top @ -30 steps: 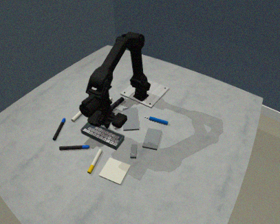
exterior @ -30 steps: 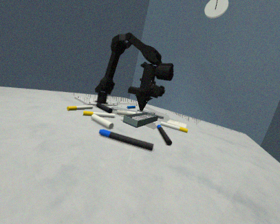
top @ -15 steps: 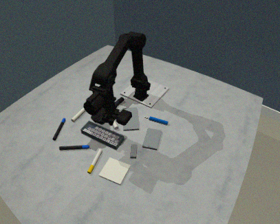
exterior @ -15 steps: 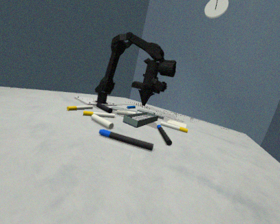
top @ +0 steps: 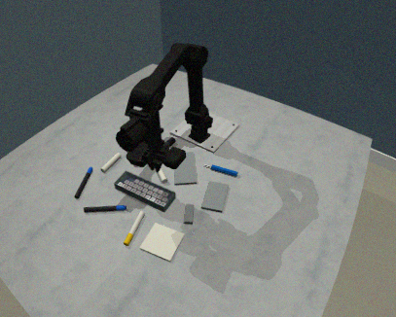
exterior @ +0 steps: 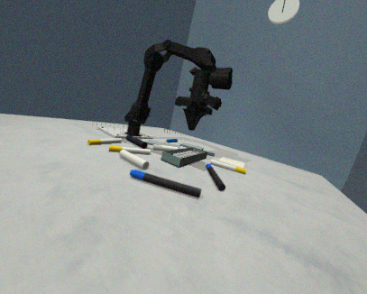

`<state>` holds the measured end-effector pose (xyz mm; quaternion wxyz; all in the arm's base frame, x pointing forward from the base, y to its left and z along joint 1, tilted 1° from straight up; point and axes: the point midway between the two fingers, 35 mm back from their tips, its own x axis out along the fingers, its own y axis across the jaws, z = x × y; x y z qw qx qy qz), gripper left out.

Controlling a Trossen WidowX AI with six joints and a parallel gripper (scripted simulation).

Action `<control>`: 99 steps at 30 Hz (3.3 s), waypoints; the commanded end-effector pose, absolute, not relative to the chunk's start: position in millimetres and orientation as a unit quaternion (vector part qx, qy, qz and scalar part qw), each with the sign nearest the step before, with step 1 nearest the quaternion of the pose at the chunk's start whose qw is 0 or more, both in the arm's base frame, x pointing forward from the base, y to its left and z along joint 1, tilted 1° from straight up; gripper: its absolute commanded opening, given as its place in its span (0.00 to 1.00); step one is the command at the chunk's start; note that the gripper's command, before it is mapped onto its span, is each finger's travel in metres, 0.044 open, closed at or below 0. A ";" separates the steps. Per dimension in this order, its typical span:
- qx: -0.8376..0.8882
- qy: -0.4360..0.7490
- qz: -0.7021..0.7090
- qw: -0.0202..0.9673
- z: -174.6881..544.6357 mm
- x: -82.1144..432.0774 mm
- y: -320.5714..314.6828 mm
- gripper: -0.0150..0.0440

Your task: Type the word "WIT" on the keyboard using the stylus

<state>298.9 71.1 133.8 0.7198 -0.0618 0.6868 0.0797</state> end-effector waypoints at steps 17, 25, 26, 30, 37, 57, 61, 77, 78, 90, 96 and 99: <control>-0.022 0.704 0.020 0.710 127.8 282.6 93.9 0.51; 0.082 0.698 -0.193 0.685 111.8 221.4 149.8 0.51; 0.093 0.690 -0.219 0.683 110.1 213.2 154.9 0.51; 0.138 0.648 -0.313 0.681 104.7 182.4 170.3 0.51; 0.200 0.566 -0.415 0.684 99.3 143.6 182.4 0.51; 0.316 0.409 -0.507 0.690 94.7 93.6 185.4 0.51; 0.316 0.409 -0.507 0.690 94.7 93.6 185.4 0.51; 0.316 0.409 -0.507 0.690 83.2 93.0 183.0 0.51; 0.316 0.409 -0.507 0.690 82.5 93.0 183.0 0.51; 0.316 0.409 -0.507 0.690 73.5 93.1 183.6 0.51; 0.316 0.409 -0.507 0.690 69.4 92.7 184.4 0.51; 0.316 0.409 -0.507 0.690 67.2 92.6 184.7 0.51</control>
